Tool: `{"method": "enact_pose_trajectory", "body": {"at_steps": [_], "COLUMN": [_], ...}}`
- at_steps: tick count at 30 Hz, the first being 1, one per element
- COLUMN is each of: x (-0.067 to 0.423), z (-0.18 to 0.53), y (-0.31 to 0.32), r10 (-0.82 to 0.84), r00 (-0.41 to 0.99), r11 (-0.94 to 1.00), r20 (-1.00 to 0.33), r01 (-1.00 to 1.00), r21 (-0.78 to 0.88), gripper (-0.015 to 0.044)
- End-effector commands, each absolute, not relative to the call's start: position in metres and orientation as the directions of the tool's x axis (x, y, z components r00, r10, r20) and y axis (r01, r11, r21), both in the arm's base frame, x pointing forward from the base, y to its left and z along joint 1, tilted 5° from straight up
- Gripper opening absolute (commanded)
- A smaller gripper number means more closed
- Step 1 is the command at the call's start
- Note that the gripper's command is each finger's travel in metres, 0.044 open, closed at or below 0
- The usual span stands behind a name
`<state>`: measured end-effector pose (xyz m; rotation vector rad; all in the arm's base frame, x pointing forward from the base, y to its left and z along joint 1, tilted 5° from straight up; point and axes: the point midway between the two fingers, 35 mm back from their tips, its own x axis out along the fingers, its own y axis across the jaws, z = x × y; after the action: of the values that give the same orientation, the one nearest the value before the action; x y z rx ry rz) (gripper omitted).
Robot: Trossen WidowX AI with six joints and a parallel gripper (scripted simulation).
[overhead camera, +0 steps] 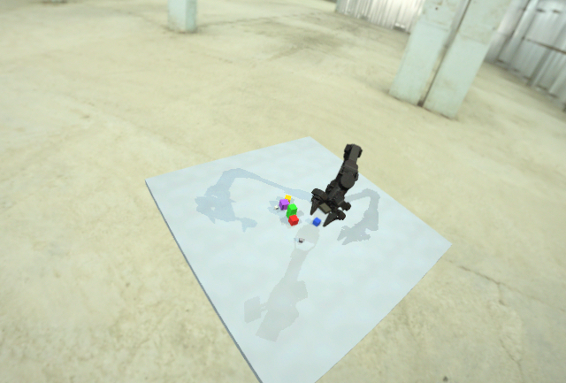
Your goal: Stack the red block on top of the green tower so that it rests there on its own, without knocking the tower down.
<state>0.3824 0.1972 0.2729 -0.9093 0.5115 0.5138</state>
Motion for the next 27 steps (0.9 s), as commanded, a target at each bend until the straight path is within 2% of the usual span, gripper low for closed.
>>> {"method": "enact_pose_trajectory", "body": {"at_steps": [1,11,18,27], "x": [0.383,0.353,0.302,0.297], "z": [0.227,0.155,0.117,0.114], "y": [0.154,0.066,0.02,0.013], "r10": [0.117,0.016,0.058,0.067], "r00": [0.648,0.324,0.004,-0.027], "r11": [0.403,0.26,0.201,0.196], "r20": [-0.752,-0.946,-0.998,-0.997], "r01": [-0.723,-0.915,-0.98,-0.98], "r21": [-0.561,-0.309,0.008,0.039], "gripper": [0.044,0.044,0.044,0.044]}}
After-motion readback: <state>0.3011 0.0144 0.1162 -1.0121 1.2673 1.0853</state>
